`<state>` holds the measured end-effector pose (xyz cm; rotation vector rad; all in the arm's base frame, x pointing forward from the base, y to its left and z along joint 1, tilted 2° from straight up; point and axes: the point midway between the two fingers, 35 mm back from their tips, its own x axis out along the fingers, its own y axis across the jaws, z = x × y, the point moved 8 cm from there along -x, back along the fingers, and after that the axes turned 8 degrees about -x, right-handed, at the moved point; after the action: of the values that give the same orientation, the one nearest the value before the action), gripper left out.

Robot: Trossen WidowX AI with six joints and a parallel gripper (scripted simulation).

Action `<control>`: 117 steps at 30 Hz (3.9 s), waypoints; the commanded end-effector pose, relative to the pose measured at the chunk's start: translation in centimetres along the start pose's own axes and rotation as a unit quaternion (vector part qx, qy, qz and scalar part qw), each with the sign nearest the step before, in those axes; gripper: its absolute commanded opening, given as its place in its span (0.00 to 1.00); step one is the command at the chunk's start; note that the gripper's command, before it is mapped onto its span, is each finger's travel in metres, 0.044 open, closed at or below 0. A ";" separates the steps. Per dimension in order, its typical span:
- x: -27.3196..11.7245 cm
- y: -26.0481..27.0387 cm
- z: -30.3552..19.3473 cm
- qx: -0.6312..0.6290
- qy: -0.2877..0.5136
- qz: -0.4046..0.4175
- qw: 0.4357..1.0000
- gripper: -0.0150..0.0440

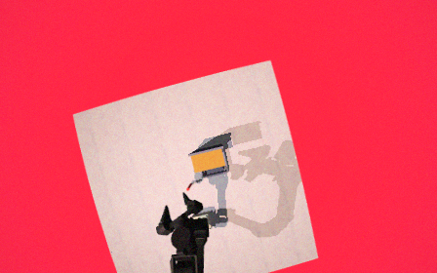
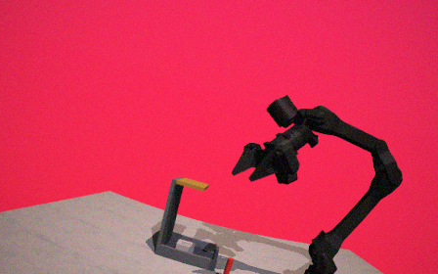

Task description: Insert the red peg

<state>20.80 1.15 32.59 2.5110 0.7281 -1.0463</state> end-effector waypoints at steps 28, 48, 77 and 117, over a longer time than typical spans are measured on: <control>7.3 -0.9 7.0 0.001 0.003 0.000 1.000 1.00; 10.9 -2.4 11.9 0.002 0.003 0.000 1.000 0.96; 12.5 -2.6 12.9 0.002 0.003 0.000 1.000 0.63; 16.0 -3.2 16.6 0.000 0.004 0.001 1.000 0.49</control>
<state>19.25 1.22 9.30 2.5171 0.7295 -1.0380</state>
